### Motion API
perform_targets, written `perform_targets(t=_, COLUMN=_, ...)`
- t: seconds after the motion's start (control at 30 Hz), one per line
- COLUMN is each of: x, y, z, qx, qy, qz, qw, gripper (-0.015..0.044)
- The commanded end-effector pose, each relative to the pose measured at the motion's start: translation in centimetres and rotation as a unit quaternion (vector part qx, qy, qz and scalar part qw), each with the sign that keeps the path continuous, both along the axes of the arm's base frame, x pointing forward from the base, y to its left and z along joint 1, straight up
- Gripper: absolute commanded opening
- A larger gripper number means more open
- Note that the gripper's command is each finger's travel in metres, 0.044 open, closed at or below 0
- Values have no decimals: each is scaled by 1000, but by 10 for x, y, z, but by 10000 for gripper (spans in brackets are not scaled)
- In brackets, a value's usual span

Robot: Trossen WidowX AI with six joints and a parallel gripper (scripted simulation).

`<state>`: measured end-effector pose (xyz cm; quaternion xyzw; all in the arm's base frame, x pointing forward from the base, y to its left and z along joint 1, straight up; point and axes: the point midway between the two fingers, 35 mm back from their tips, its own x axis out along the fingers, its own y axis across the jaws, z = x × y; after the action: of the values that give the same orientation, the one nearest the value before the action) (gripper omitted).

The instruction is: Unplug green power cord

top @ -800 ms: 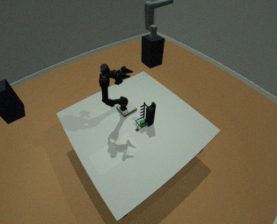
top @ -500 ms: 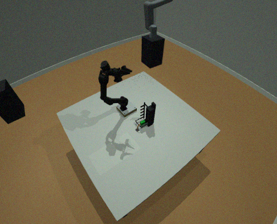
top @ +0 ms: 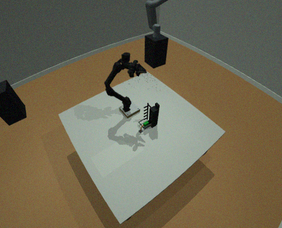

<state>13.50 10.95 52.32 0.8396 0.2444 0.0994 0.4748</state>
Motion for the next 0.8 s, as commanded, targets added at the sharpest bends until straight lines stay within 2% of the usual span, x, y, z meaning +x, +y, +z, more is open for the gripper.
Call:
perform_targets(t=0.0, x=19, y=23, z=-24, qx=-85, qy=0, qz=-25, qw=996, gripper=160)
perform_targets(t=0.37, x=100, y=42, z=-112, qx=-284, qy=72, qz=-89, qw=952, gripper=160)
perform_targets(t=0.63, x=158, y=10, z=-191, qx=-397, qy=176, qz=-109, qw=894, gripper=160)
perform_targets(t=0.77, x=172, y=-7, z=-217, qx=-420, qy=215, qz=-109, qw=875, gripper=160)
